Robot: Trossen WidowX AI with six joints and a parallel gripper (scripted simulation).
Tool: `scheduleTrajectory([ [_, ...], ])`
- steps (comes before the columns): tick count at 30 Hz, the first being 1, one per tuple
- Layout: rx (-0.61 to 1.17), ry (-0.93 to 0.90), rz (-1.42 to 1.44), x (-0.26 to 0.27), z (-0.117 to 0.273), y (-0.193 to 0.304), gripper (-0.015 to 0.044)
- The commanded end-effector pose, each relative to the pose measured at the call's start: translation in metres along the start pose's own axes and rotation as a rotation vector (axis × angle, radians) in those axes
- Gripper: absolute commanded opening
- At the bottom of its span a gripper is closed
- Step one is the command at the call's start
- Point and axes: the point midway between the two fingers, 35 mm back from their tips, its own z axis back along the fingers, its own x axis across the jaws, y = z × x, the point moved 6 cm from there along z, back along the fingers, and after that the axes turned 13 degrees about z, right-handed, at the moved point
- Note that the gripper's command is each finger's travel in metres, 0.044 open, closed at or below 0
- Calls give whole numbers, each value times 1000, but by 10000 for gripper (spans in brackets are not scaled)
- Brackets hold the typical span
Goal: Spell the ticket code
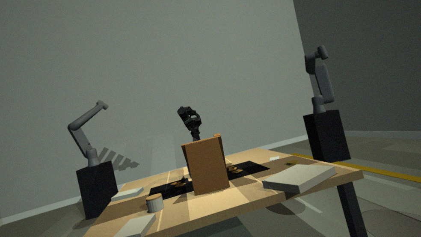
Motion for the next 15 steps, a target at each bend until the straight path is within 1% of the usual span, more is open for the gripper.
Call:
scheduleTrajectory([
  [1, -31, 1, 59, -7, 5, 2, 440],
  [12, -30, 0, 60, -7, 5, 3, 440],
  [15, -28, -7, 62, -5, 14, 15, 440],
])
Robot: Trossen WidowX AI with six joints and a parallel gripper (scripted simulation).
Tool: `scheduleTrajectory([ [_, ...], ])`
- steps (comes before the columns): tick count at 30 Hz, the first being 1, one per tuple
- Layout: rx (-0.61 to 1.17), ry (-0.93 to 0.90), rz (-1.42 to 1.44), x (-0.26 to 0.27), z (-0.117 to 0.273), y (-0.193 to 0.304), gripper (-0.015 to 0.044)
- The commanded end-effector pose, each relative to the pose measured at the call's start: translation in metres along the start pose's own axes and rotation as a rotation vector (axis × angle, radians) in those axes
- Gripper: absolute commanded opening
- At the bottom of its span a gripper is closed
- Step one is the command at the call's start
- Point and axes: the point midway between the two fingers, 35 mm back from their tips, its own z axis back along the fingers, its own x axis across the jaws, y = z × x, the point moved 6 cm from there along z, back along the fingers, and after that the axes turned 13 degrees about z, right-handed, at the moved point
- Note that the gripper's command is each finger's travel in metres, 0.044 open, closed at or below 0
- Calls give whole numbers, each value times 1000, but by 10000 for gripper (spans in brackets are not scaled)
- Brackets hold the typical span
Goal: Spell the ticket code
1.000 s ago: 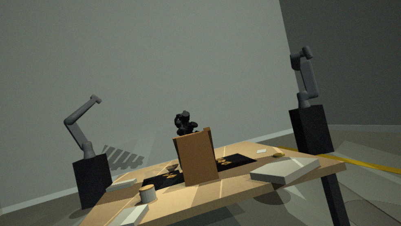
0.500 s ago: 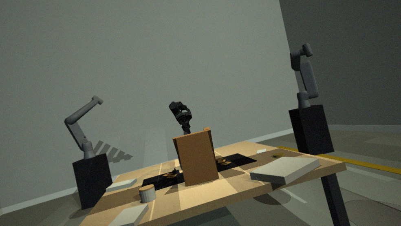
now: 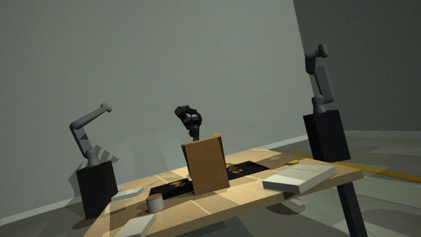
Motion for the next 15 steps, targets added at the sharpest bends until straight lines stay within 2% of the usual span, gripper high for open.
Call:
scheduleTrajectory([
  [1, 2, -1, -1, 2, 10, 13, 440],
  [12, 2, 3, -2, 4, 17, 19, 440],
  [15, -29, -38, 32, 2, 2, 18, 361],
])
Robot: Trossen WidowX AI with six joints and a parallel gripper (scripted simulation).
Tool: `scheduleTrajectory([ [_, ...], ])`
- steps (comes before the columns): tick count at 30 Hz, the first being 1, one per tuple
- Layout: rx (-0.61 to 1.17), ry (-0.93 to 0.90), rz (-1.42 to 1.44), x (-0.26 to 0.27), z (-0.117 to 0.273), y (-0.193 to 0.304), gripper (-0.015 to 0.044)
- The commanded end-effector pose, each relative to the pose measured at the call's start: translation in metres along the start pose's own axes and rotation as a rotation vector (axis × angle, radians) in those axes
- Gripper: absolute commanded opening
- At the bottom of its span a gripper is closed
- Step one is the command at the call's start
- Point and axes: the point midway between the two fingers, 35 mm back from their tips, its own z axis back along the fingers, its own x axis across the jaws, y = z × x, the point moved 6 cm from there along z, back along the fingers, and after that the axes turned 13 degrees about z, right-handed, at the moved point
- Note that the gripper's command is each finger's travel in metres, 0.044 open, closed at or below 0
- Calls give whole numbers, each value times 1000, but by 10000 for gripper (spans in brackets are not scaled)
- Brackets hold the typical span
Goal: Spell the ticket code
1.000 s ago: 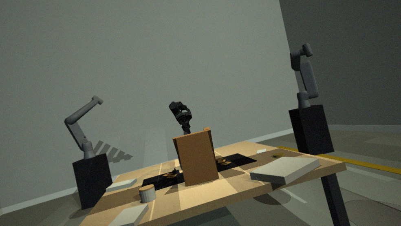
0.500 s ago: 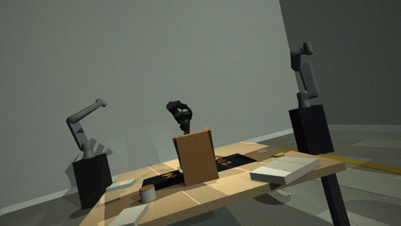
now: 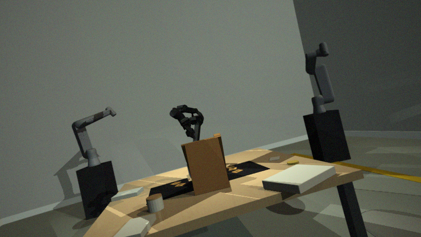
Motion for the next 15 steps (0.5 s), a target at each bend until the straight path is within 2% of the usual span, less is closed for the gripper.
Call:
scheduleTrajectory([
  [1, -43, -60, 46, -2, -21, -1, 340],
  [8, -162, -254, 245, 0, -92, -29, 340],
  [15, -239, -439, 522, 23, -156, -80, 340],
])
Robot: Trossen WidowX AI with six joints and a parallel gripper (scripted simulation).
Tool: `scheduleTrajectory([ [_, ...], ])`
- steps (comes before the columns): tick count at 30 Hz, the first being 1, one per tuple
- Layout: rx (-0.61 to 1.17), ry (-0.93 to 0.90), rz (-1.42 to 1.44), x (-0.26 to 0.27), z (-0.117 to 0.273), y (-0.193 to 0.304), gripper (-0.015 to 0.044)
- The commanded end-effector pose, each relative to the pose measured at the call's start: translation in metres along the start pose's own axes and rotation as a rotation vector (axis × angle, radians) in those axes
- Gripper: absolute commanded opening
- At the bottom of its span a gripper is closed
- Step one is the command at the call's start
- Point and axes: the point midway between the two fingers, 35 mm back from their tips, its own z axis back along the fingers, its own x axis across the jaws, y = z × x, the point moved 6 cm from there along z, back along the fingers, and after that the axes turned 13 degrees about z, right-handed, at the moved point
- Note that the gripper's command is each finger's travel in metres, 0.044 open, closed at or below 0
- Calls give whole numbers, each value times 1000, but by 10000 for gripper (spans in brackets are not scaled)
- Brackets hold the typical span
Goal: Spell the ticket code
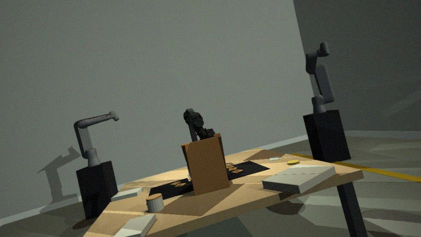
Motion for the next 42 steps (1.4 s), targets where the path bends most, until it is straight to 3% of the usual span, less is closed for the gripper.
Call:
scheduleTrajectory([
  [1, -23, -94, 127, -7, -35, -21, 340],
  [15, -19, -390, 753, 10, -153, -148, 340],
  [42, -18, -393, 762, 27, -190, -142, 340],
])
